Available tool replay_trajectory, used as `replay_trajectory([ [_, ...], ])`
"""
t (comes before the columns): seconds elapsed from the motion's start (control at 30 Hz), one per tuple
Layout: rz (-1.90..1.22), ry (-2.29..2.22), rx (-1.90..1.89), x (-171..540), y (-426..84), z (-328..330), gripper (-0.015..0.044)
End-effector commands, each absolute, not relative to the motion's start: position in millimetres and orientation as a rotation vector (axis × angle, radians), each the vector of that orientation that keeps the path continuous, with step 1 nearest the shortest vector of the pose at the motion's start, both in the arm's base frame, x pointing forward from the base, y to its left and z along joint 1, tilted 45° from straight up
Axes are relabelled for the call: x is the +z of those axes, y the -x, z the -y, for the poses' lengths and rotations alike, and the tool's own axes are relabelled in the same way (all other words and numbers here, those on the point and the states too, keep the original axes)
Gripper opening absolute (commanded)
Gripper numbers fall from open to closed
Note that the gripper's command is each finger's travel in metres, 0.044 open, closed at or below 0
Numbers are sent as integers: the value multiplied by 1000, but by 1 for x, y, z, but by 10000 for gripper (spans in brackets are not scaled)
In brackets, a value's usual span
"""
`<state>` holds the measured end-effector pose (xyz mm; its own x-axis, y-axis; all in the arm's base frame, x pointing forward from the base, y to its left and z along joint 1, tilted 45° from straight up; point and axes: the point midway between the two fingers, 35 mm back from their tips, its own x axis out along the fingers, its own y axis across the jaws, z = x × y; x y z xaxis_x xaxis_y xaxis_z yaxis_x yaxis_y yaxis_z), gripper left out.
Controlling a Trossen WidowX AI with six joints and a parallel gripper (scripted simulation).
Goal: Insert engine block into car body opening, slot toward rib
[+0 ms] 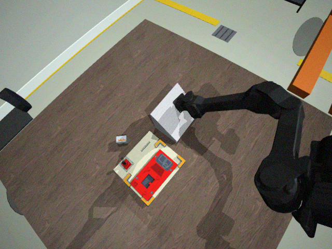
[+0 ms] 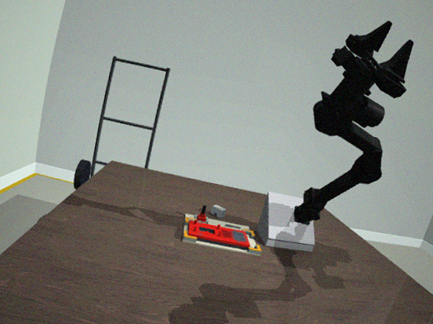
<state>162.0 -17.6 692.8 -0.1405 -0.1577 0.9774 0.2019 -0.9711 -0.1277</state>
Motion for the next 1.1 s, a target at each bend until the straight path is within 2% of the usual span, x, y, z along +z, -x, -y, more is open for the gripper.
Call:
replay_trajectory([
  [0.0,50,1885,-2207,693,-162,18,426],
  [0.03,53,1887,-2205,693,-163,18,440],
  [0.67,299,2103,-1784,673,-258,23,440],
  [0.87,223,2161,-1594,641,-311,49,440],
  [1.07,258,2148,-1428,624,-342,57,440],
])
